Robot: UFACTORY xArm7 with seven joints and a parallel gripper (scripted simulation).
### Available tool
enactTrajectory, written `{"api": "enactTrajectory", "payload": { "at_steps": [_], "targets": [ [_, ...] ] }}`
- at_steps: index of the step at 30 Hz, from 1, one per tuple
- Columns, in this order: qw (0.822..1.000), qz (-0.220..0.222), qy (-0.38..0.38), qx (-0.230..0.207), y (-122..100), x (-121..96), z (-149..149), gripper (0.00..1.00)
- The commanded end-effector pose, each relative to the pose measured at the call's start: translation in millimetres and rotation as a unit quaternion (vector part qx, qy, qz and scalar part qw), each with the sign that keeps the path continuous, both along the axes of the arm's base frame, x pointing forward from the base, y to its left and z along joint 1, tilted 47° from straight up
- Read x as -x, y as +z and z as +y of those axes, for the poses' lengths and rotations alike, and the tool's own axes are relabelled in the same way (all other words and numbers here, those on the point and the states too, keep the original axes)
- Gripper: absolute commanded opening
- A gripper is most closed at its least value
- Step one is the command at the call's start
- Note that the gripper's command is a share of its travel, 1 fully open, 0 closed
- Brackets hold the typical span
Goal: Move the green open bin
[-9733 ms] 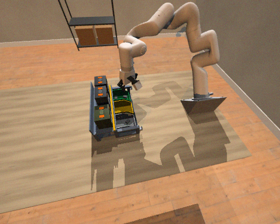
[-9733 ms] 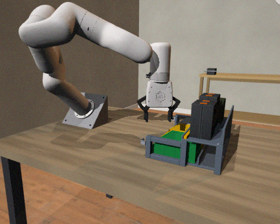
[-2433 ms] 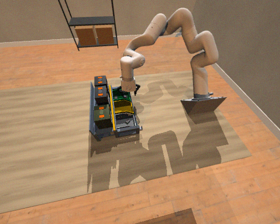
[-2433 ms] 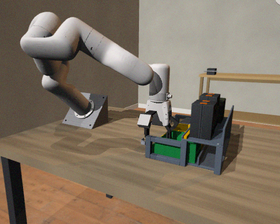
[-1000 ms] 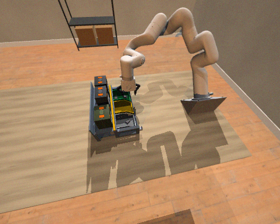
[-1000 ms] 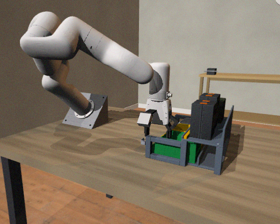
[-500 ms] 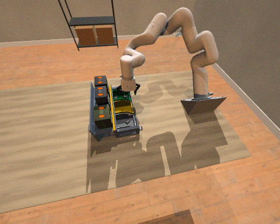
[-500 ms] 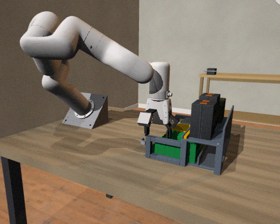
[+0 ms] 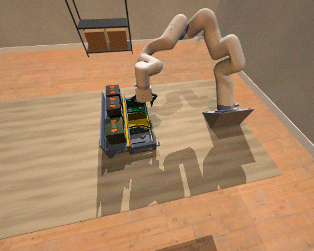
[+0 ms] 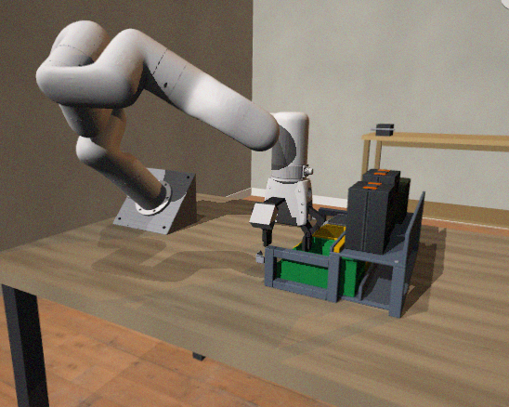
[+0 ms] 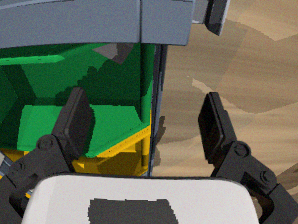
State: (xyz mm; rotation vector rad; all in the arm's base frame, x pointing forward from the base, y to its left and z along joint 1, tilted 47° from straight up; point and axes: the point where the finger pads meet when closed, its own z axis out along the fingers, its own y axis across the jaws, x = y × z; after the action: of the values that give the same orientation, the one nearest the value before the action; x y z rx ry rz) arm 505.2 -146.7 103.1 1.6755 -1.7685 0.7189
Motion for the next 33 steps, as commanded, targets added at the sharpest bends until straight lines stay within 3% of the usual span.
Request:
{"api": "enactTrajectory", "payload": {
  "at_steps": [1, 33],
  "targets": [
    [1.0, -0.002, 0.002, -0.001, -2, -1, -1, 1.0],
    [1.0, -0.002, 0.002, -0.001, -13, -1, -12, 1.0]
  ]
}}
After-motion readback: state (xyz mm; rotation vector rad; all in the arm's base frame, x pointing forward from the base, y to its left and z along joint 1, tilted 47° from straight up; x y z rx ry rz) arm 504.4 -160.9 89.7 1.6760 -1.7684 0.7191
